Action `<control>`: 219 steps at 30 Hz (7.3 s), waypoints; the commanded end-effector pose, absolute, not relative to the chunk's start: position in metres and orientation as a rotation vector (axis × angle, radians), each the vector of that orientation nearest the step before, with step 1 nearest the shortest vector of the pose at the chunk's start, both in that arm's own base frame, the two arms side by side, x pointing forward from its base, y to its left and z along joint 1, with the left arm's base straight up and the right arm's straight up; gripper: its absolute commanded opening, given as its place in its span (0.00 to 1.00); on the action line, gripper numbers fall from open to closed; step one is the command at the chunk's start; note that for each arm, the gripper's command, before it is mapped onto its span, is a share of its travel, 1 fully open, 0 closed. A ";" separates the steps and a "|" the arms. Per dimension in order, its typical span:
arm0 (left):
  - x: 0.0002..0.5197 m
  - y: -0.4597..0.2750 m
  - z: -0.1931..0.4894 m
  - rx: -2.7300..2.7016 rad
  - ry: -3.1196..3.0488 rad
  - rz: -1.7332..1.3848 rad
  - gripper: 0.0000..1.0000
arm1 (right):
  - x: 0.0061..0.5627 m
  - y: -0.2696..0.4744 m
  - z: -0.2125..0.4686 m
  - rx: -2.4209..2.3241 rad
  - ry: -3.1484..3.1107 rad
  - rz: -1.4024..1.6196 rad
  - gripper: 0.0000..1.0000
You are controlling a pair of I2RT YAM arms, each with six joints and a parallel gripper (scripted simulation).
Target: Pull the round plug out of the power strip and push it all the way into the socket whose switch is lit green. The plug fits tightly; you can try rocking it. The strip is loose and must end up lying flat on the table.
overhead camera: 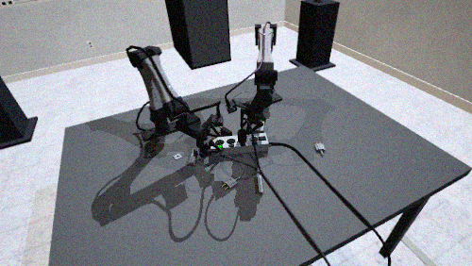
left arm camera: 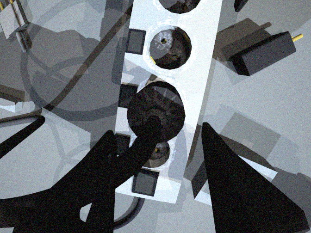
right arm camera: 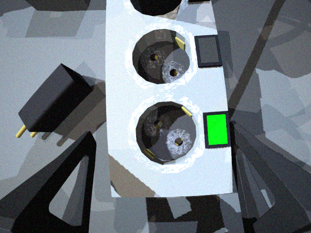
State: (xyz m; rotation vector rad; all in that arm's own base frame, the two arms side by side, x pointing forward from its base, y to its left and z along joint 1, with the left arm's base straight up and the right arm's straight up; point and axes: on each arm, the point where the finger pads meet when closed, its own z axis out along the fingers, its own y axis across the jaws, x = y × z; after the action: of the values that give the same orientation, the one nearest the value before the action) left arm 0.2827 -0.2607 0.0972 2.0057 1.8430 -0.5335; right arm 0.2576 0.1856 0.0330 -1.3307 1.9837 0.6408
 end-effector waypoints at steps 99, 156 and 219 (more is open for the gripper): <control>0.293 -0.291 0.119 1.934 1.697 -0.543 0.33 | 0.255 0.190 -0.009 -1.328 2.155 0.609 0.73; 0.291 -0.292 0.122 1.943 1.734 -0.550 0.33 | 0.261 0.194 0.001 -1.327 2.103 0.610 0.73; 0.292 -0.296 0.120 2.017 1.831 -0.519 0.33 | 0.263 0.196 0.005 -1.326 2.082 0.611 0.73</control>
State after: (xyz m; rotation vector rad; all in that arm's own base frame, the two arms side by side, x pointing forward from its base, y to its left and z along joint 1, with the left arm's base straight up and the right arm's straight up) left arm 0.2833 -0.2778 0.0889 2.0411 1.8770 -0.5002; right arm 0.2712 0.2073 0.0242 -1.3206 1.9717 0.6441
